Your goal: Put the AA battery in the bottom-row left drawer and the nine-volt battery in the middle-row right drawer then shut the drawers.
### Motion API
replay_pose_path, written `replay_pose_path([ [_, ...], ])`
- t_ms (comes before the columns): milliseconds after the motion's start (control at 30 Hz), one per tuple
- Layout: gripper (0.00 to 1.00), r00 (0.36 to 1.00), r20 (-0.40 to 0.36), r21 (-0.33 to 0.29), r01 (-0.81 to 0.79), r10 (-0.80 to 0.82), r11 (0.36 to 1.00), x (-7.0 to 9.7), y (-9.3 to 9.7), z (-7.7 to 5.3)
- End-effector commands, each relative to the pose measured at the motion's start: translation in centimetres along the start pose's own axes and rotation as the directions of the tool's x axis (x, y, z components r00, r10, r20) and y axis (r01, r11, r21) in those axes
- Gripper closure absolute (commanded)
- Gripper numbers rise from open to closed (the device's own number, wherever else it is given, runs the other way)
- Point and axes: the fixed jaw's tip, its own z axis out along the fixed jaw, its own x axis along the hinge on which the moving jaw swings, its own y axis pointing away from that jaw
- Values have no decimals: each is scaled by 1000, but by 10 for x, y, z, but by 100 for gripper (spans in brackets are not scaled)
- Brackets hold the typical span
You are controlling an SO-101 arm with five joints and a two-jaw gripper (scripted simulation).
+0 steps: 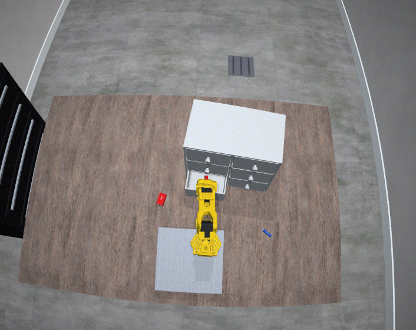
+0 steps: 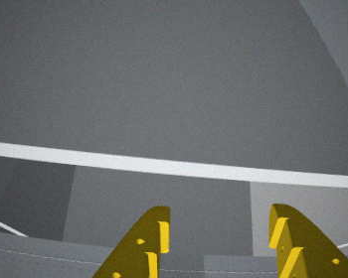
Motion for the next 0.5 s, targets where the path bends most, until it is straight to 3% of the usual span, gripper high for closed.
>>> replay_pose_path([
  [0,81,1000,19,6,2,-2,1000,-5,-2,3],
  [467,75,1000,19,6,2,-2,1000,-5,-2,3],
])
